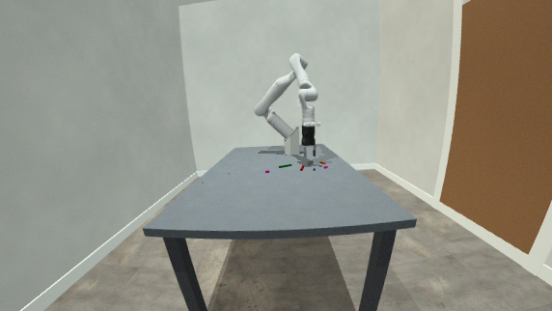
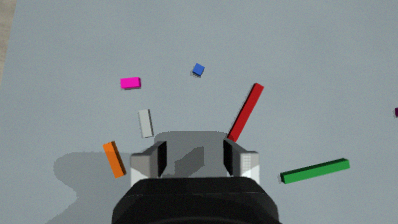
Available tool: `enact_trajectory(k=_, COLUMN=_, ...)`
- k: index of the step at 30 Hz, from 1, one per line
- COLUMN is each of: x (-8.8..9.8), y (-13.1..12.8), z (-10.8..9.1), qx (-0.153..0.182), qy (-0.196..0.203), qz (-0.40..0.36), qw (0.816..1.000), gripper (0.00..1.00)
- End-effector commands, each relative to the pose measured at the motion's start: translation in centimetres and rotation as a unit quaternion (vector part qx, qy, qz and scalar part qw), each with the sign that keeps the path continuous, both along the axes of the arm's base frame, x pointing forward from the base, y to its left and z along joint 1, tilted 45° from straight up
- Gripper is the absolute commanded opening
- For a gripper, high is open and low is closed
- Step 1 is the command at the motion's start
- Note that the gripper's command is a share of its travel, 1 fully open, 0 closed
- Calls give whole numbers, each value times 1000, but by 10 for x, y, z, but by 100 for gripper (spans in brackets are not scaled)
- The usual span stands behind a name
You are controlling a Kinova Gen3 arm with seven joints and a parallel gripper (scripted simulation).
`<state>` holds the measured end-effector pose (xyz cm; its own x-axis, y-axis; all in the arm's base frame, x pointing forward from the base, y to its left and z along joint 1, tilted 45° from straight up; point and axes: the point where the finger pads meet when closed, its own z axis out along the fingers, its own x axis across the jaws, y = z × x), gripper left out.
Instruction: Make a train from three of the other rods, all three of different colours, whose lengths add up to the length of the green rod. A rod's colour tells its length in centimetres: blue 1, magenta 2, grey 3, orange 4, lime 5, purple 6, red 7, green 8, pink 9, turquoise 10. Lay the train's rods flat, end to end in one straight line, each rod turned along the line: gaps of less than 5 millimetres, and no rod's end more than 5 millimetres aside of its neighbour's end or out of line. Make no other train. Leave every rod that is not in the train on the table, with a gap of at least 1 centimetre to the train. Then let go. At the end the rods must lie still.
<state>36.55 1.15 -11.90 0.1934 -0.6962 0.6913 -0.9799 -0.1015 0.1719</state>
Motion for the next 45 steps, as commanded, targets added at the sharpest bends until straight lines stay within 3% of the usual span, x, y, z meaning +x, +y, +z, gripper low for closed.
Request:
enact_trajectory(k=1, x=1, y=2, z=1, qx=-2, qy=-20, qz=-10, qw=1000, gripper=100)
enact_trajectory(k=8, x=3, y=4, z=2, qx=0, qy=-67, qz=-48, qw=997, gripper=100)
enact_trajectory(k=15, x=4, y=5, z=2, qx=1, qy=-80, qz=-58, qw=995, gripper=100)
enact_trajectory(k=45, x=4, y=5, z=2, qx=2, qy=-83, qz=-61, qw=995, gripper=100)
